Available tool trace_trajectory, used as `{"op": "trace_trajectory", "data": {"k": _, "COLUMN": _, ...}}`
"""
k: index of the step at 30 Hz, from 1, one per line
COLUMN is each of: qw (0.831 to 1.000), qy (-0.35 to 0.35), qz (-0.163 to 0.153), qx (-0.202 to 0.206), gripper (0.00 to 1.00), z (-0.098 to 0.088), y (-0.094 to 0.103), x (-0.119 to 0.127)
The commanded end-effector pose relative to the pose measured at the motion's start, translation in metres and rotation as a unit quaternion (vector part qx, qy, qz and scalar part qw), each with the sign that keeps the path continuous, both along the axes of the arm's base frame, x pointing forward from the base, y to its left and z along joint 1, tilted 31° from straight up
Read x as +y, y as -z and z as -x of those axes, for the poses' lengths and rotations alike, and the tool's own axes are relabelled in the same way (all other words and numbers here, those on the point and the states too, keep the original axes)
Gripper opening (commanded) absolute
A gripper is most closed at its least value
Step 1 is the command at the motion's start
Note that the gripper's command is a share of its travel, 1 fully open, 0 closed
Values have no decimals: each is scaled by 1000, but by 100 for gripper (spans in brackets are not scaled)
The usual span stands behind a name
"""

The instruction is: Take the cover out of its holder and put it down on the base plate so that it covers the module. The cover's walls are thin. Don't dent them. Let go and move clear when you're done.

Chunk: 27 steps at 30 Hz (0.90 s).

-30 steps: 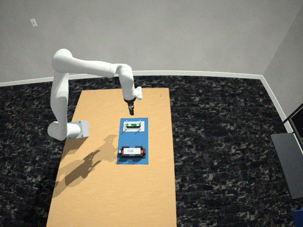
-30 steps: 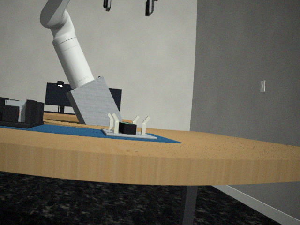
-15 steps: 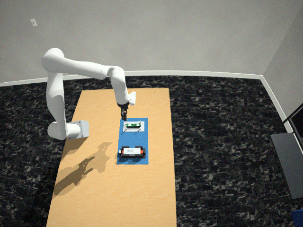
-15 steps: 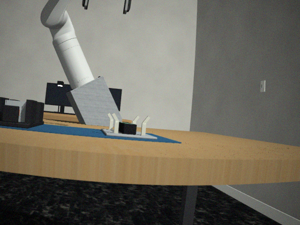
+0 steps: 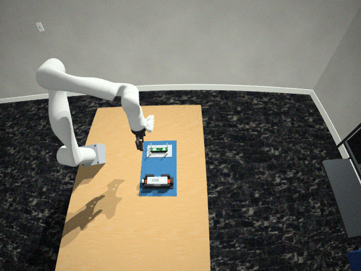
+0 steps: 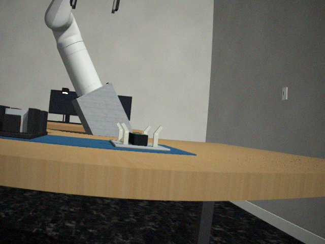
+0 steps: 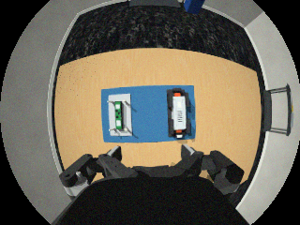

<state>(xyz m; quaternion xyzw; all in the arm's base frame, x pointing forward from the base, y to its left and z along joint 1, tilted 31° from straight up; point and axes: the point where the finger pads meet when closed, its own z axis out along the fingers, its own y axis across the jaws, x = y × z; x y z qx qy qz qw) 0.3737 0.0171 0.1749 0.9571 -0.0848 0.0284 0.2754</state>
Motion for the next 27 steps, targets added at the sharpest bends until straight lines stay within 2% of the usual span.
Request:
{"op": "trace_trajectory", "data": {"k": 1, "qw": 1000, "qy": -8, "qz": -9, "qx": -2, "gripper": 100, "z": 3, "y": -3, "x": 8}}
{"op": "trace_trajectory", "data": {"k": 5, "qw": 1000, "qy": -8, "qz": -9, "qx": -2, "gripper": 100, "z": 3, "y": -3, "x": 8}}
{"op": "trace_trajectory", "data": {"k": 15, "qw": 1000, "qy": -8, "qz": -9, "qx": -2, "gripper": 100, "z": -7, "y": 20, "x": -49}}
{"op": "trace_trajectory", "data": {"k": 22, "qw": 1000, "qy": -8, "qz": -9, "qx": -2, "gripper": 100, "z": -7, "y": 20, "x": -49}}
{"op": "trace_trajectory", "data": {"k": 27, "qw": 1000, "qy": -9, "qz": -9, "qx": -2, "gripper": 100, "z": -12, "y": 32, "x": -74}}
